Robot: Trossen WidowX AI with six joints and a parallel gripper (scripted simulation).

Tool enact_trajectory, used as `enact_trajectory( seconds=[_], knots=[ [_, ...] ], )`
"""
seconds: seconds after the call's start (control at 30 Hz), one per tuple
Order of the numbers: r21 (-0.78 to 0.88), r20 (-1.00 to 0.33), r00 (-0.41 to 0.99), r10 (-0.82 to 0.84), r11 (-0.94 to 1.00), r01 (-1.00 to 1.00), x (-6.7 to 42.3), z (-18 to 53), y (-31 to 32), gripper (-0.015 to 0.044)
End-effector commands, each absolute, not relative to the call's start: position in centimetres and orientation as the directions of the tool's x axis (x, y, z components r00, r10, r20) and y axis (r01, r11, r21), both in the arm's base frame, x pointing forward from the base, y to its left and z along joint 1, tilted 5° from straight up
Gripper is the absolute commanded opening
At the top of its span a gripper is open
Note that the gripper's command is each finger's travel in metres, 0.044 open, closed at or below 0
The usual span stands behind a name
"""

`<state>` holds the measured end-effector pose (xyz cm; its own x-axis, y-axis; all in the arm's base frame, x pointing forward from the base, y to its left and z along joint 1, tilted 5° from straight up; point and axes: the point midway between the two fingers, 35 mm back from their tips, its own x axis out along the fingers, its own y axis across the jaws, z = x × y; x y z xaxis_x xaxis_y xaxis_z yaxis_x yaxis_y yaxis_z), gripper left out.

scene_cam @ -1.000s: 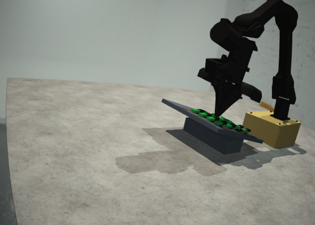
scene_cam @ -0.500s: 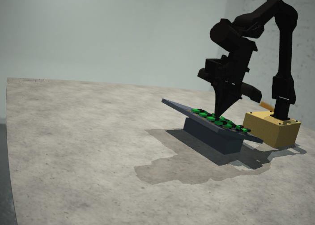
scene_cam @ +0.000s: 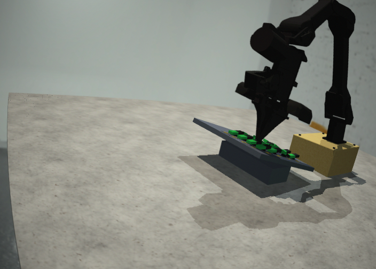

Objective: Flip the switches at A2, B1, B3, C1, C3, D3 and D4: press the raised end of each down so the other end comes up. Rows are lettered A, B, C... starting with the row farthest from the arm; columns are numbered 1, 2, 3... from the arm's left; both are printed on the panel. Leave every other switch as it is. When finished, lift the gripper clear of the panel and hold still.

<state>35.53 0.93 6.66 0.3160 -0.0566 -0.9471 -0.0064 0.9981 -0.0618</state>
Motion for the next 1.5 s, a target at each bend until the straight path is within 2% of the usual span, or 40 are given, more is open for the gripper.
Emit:
enact_trajectory(
  seconds=[0.0,0.8,0.97,1.23,1.47],
  knots=[
    [-0.065,-0.947,0.316,-0.058,0.998,-0.01,35.6,6.5,0.9,0.0],
    [-0.062,-0.947,0.315,-0.057,0.998,-0.006,35.6,6.7,0.9,0.0],
    [-0.064,-0.955,0.29,-0.059,0.998,-0.01,33.8,12.5,1.3,0.0],
    [-0.064,-0.955,0.29,-0.058,0.998,-0.01,33.7,12.5,1.4,0.0],
    [-0.061,-0.956,0.287,-0.056,0.998,-0.01,30.0,11.1,4.1,0.0]
  ],
)
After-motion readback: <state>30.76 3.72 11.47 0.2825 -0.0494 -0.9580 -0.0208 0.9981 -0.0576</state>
